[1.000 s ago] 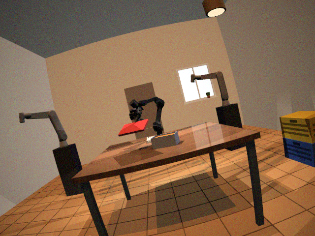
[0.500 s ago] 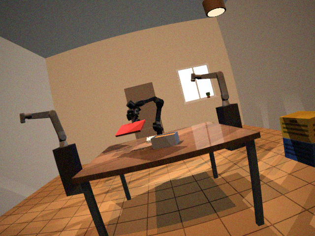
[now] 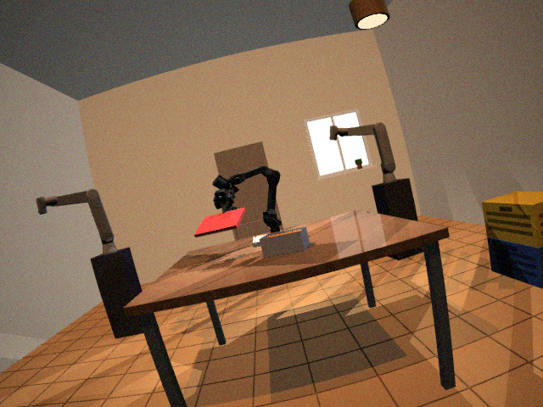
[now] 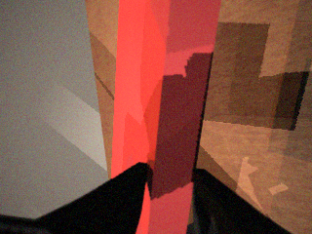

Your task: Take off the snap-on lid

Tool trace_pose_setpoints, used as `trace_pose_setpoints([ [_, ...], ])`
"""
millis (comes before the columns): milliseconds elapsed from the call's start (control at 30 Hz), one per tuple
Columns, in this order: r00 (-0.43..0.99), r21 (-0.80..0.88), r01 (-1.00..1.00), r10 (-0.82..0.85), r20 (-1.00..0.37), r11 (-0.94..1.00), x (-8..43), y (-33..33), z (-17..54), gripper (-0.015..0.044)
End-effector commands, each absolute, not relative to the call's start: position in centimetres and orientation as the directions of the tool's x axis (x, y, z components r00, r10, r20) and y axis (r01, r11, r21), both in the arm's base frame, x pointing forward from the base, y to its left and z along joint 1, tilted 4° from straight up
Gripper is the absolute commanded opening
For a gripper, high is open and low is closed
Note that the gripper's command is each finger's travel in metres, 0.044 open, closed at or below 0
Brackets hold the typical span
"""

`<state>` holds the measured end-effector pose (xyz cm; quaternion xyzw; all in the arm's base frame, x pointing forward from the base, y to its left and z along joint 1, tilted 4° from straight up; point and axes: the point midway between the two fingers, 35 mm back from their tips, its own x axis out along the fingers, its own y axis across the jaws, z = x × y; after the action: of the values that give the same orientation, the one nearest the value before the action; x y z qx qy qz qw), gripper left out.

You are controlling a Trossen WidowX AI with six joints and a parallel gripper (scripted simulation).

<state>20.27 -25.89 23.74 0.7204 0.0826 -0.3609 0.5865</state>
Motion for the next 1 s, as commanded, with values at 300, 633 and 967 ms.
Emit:
trace_pose_setpoints([
  [300,0.734,0.794,0.538,-0.306,-0.607,-0.283,19.2,-28.2,24.0,0.0000],
  [633,0.733,0.794,0.539,-0.306,-0.607,-0.283,18.6,-29.2,23.9,0.0000],
  [967,0.734,0.794,0.539,-0.306,-0.607,-0.283,18.8,-28.9,22.6,0.0000],
])
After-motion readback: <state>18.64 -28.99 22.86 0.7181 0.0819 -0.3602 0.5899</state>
